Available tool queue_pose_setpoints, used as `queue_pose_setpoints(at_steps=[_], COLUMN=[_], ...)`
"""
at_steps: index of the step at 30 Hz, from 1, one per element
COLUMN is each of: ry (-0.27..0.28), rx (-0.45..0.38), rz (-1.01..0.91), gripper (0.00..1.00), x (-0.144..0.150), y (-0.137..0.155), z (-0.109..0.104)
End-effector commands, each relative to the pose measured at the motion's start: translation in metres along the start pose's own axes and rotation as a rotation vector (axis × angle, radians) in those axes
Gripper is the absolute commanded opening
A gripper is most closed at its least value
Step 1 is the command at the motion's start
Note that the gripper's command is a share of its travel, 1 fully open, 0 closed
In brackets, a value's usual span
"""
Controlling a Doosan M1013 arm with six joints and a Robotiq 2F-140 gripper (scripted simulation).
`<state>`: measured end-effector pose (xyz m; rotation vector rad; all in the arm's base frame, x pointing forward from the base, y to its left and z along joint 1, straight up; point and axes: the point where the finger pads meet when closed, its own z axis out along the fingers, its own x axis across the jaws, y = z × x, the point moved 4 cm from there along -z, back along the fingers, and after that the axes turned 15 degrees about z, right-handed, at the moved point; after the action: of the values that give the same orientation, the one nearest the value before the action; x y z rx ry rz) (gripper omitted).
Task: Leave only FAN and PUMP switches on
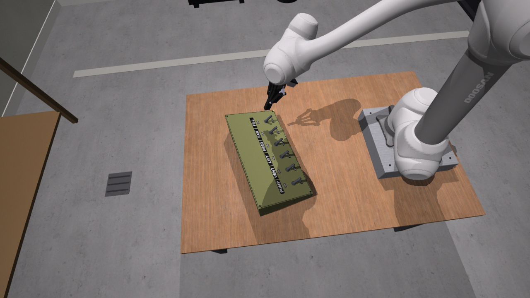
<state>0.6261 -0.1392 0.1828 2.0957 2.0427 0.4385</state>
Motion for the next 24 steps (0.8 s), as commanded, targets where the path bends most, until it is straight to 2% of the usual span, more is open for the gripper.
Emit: queue_pose_setpoints(at_steps=[1, 13, 18, 20, 22, 24], ry=[0.000, 0.000, 0.000, 0.000, 0.000, 0.000], rx=[-0.001, -0.001, -0.001, -0.001, -0.001, -0.001], rz=[0.000, 0.000, 0.000, 0.000, 0.000, 0.000], gripper=[0.10, 0.10, 0.10, 0.10, 0.10, 0.10], x=[0.000, 0.000, 0.023, 0.023, 0.034, 0.037], y=[0.000, -0.001, -0.062, -0.062, -0.096, -0.104], z=[-0.010, -0.023, -0.023, -0.023, -0.023, -0.022])
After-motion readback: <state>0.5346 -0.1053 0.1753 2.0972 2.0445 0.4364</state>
